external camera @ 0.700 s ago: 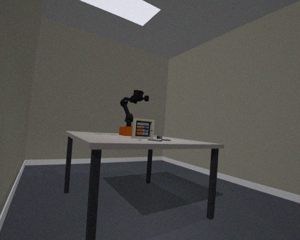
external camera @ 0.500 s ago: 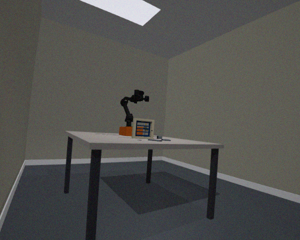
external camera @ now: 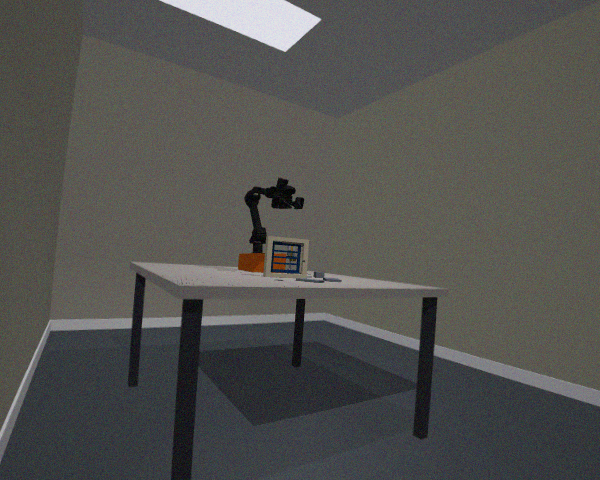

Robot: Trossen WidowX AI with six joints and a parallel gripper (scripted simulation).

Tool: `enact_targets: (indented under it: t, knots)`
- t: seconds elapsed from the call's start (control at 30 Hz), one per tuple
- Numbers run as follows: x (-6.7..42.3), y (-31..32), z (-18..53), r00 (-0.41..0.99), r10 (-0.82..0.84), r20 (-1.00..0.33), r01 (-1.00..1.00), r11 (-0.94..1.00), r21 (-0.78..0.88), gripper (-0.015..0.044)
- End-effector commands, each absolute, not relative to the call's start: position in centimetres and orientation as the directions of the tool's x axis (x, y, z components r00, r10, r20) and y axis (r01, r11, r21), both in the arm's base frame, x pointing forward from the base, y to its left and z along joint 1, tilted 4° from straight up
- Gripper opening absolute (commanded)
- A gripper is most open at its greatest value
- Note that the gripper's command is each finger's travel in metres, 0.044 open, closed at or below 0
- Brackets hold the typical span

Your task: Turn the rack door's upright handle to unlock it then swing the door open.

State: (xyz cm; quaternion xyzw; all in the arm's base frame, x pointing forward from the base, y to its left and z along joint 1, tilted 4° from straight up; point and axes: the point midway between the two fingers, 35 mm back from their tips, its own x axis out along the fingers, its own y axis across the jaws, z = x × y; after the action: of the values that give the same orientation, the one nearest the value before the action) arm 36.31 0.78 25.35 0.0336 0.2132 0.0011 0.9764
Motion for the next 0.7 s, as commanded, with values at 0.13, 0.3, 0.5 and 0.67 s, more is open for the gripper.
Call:
enact_targets:
  t: [0.13,0.3,0.5,0.67]
  knots:
    - [37.2,1.1,22.4,0.798,0.012,-0.602,0.050,0.995,0.087,0.0292]
    - [37.4,1.3,20.4,0.705,0.010,-0.709,0.075,0.993,0.089,0.0292]
    - [37.2,1.6,18.2,0.574,0.004,-0.819,0.106,0.991,0.079,0.0292]
    - [36.7,1.8,16.6,0.454,-0.003,-0.891,0.133,0.989,0.064,0.0292]
